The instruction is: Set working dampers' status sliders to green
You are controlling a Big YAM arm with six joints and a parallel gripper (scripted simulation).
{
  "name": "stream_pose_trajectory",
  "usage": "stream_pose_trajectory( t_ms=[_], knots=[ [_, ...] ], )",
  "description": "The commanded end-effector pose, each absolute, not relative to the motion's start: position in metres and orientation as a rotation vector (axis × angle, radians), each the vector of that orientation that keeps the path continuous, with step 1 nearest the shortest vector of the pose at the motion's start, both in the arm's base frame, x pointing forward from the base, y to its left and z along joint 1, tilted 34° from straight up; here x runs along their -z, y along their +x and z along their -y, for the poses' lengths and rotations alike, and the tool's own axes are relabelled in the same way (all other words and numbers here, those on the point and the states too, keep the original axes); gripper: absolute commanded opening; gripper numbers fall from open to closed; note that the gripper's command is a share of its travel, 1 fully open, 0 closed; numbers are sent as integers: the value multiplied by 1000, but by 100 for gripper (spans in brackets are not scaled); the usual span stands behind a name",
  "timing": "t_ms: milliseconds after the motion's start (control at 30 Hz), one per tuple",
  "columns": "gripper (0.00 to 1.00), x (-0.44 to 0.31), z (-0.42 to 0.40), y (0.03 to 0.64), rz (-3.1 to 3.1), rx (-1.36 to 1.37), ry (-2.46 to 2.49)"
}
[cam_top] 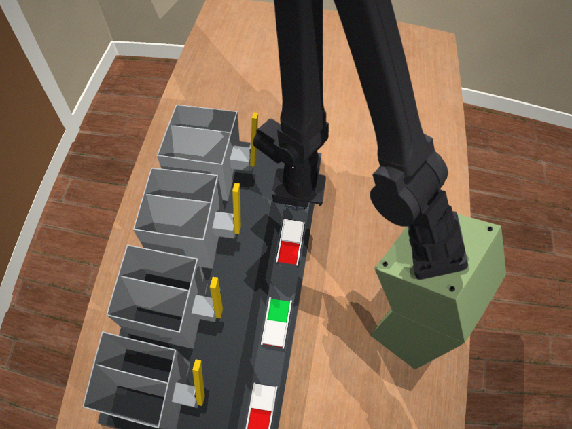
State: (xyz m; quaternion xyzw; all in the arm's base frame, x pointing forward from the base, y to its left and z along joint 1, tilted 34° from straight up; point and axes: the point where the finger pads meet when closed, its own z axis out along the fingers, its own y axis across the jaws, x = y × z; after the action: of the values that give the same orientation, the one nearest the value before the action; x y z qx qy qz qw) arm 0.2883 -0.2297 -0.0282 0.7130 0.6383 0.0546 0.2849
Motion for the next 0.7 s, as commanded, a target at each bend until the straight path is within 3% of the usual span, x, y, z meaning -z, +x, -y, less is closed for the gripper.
stream_pose_trajectory(
  t_ms=[0,667],
  knots=[
    [0,20,234,291,-1687,-151,1909],
    [0,29,232,289,-1700,-147,1925]
  ],
)
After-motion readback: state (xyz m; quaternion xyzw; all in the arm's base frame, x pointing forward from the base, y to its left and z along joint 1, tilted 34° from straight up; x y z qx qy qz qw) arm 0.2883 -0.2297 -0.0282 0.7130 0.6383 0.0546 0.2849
